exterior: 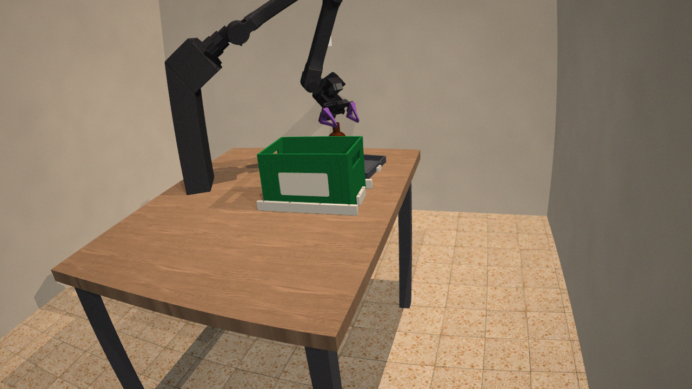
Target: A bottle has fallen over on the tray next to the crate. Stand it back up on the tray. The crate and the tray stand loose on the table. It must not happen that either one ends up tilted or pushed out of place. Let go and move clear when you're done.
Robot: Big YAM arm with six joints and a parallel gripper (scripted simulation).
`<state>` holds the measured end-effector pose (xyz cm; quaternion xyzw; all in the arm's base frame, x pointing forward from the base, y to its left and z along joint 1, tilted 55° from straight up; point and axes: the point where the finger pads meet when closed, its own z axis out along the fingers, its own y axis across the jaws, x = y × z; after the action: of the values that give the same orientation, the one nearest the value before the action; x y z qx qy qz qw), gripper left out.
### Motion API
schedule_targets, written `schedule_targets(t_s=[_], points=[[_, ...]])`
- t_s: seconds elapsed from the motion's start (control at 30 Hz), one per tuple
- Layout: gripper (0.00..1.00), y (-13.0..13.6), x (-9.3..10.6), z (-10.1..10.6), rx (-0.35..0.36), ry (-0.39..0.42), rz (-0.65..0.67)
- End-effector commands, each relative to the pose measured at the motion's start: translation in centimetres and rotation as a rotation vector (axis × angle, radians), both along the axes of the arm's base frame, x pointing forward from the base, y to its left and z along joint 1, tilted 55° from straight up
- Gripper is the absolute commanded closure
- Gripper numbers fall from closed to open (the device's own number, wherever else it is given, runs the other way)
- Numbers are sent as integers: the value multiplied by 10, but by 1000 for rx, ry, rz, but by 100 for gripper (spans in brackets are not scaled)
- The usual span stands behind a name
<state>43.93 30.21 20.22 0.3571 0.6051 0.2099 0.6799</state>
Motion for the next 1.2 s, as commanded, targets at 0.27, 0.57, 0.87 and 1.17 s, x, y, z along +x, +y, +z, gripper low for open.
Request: schedule_targets(t_s=[0.27,0.57,0.87,1.17], points=[[0,-15,-26,19,-3,3,10],[0,-23,-36,28,-4,2,10],[0,-32,-45,37,-5,2,9],[0,-36,-49,42,-5,2,5]])
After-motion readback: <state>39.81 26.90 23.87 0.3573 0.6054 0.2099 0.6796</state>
